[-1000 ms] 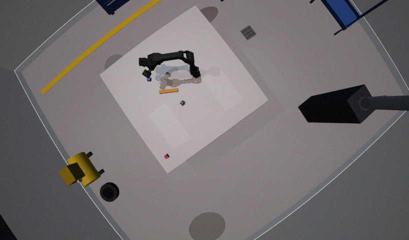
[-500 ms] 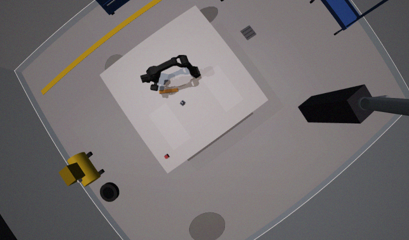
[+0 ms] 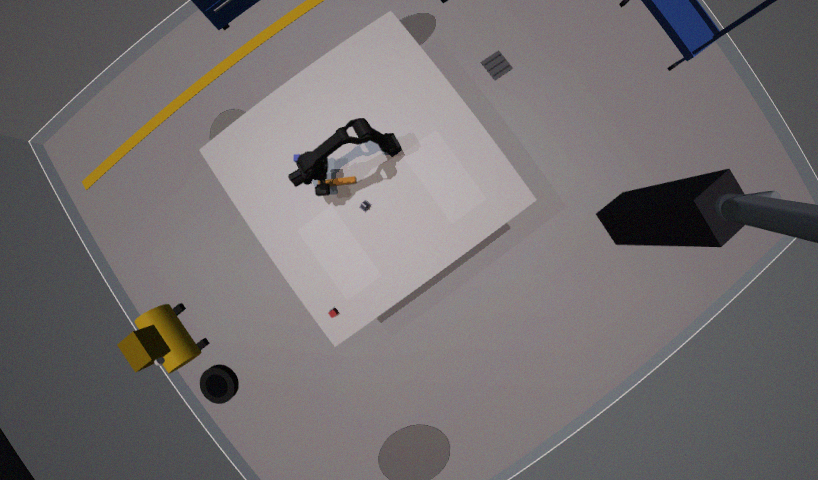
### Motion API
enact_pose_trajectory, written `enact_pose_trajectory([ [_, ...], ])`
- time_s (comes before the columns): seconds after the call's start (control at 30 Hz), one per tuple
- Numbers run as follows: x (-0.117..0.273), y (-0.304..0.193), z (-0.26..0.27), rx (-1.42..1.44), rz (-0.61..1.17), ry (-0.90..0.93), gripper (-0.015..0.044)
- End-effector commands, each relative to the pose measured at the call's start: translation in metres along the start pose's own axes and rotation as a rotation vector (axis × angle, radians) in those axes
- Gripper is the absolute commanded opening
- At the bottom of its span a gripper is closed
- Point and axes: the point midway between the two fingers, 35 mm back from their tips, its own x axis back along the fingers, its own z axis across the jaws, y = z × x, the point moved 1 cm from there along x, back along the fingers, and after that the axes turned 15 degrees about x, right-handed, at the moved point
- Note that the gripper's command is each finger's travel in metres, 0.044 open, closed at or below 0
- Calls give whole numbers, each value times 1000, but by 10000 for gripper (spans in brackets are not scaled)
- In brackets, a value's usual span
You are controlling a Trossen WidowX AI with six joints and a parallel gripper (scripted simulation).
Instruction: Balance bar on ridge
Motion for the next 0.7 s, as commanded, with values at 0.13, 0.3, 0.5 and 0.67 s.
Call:
enact_pose_trajectory([
  [0.13,-29,-1,3,12,14,4,315],
  [0.3,-47,-2,3,12,14,4,315],
  [0.5,-49,-2,3,12,14,4,315],
  [0.67,-56,-2,3,12,14,4,315],
])
